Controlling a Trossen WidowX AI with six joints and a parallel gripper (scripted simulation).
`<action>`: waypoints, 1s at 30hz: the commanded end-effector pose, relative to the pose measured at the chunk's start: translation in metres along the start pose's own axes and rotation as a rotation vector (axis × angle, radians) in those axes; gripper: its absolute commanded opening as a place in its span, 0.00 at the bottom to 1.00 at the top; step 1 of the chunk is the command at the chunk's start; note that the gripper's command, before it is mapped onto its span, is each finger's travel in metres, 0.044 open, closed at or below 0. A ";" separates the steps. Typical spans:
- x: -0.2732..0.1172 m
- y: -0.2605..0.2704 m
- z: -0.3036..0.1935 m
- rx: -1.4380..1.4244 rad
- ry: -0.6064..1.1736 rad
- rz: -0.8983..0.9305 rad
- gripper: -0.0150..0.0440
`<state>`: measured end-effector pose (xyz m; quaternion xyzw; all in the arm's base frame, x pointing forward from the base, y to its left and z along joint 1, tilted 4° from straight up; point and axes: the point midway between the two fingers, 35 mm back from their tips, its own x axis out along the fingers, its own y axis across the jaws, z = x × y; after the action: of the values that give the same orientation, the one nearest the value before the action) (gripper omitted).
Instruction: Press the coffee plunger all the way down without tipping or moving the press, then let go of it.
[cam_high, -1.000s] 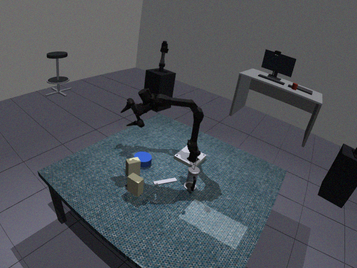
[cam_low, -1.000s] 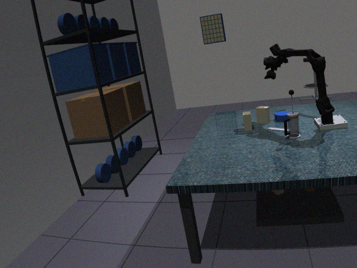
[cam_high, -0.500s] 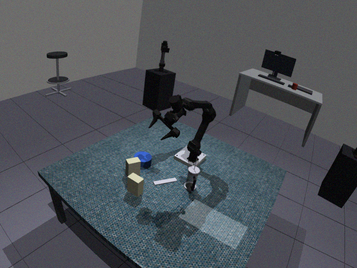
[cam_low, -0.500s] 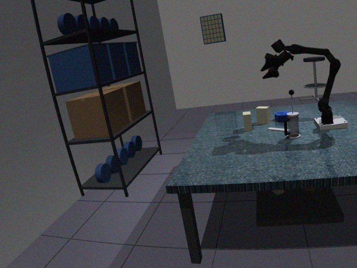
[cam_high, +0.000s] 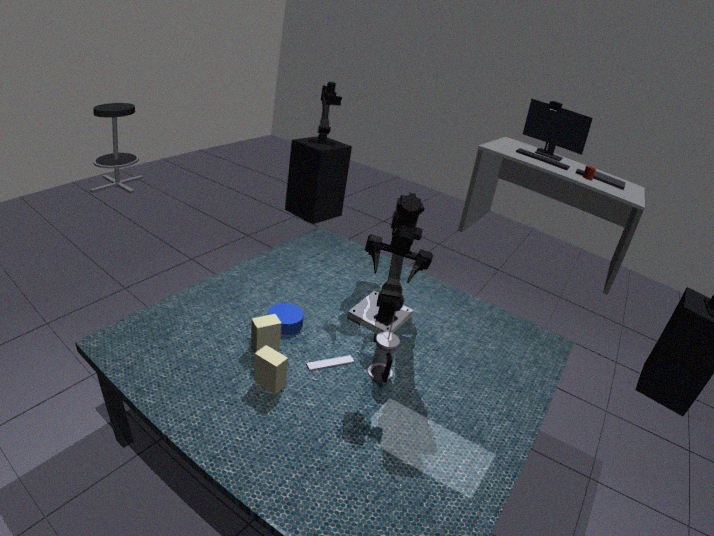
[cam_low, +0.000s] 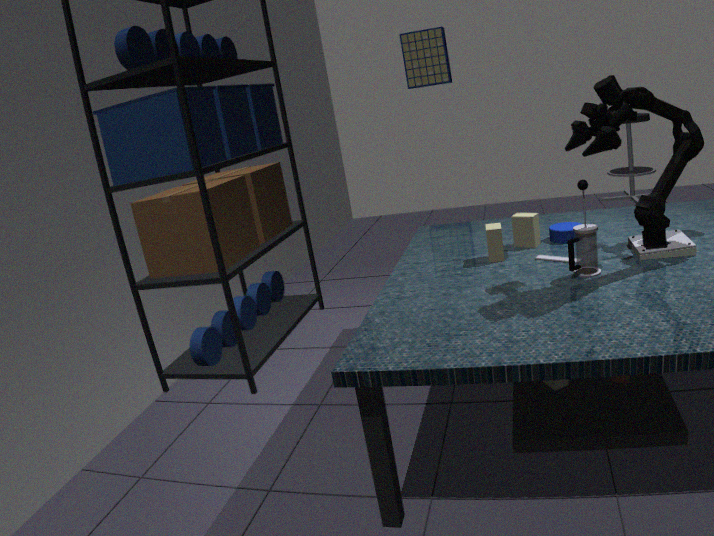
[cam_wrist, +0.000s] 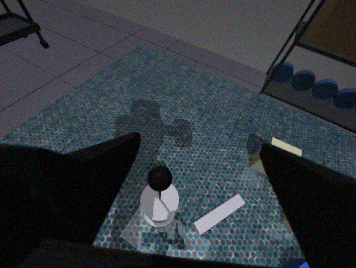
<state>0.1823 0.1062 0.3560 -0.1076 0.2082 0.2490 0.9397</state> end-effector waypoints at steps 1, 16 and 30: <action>-0.021 0.023 -0.018 0.032 -0.019 0.113 1.00; 0.009 0.029 -0.071 0.040 -0.019 0.114 1.00; 0.026 0.032 -0.069 0.040 -0.021 0.114 1.00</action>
<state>0.1586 0.1193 0.2829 -0.0725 0.2069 0.2983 0.9289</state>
